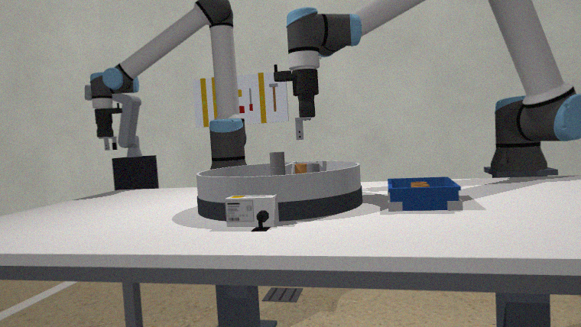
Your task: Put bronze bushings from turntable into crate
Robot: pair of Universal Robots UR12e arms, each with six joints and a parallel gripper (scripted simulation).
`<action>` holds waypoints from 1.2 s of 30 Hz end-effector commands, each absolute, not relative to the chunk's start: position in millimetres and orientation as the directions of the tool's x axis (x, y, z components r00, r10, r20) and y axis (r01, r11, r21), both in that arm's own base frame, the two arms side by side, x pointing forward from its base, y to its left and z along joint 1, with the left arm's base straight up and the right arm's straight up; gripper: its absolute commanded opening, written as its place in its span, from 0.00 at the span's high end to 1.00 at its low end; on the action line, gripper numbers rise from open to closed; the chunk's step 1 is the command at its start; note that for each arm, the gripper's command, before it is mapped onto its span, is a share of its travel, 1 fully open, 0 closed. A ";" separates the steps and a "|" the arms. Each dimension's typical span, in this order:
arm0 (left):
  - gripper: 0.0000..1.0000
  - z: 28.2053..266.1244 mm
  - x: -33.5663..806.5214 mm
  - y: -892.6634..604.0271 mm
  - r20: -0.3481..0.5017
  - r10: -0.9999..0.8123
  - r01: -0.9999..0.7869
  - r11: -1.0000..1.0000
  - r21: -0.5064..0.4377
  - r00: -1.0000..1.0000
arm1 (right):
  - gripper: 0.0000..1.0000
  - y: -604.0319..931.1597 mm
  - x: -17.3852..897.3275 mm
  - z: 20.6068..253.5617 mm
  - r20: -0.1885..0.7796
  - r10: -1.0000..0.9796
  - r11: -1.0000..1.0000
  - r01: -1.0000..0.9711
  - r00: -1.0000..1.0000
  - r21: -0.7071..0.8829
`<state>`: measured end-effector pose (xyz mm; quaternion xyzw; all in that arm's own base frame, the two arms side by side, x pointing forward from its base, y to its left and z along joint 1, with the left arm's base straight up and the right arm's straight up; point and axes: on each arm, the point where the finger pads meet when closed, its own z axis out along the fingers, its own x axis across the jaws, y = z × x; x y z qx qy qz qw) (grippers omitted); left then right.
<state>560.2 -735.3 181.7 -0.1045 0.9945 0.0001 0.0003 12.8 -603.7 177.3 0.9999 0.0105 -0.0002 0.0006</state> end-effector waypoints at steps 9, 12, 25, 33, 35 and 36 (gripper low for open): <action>0.64 182.3 558.4 -737.9 0.000 -0.206 -0.206 0.978 -0.002 -0.978 | 0.00 -603.9 13.5 177.0 0.000 0.022 -1.000 0.022 1.000 0.000; 0.64 182.3 558.0 -738.5 0.000 -0.206 -0.206 0.979 -0.002 -0.979 | 0.00 -603.9 13.5 177.0 0.000 0.022 -1.000 0.022 1.000 0.000; 0.64 183.0 558.0 -739.5 0.000 -0.207 -0.207 0.978 -0.003 -0.978 | 0.00 -603.9 13.5 177.0 0.000 0.022 -1.000 0.022 1.000 0.000; 0.64 183.0 558.0 -739.5 0.000 -0.207 -0.207 0.978 -0.003 -0.978 | 0.00 -603.9 13.5 177.0 0.000 0.022 -1.000 0.022 1.000 0.000; 0.64 183.0 558.0 -739.5 0.000 -0.207 -0.207 0.978 -0.003 -0.978 | 0.00 -603.9 13.5 177.0 0.000 0.022 -1.000 0.022 1.000 0.000; 0.64 183.0 558.0 -739.5 0.000 -0.207 -0.207 0.978 -0.003 -0.978 | 0.00 -603.9 13.5 177.0 0.000 0.022 -1.000 0.022 1.000 0.000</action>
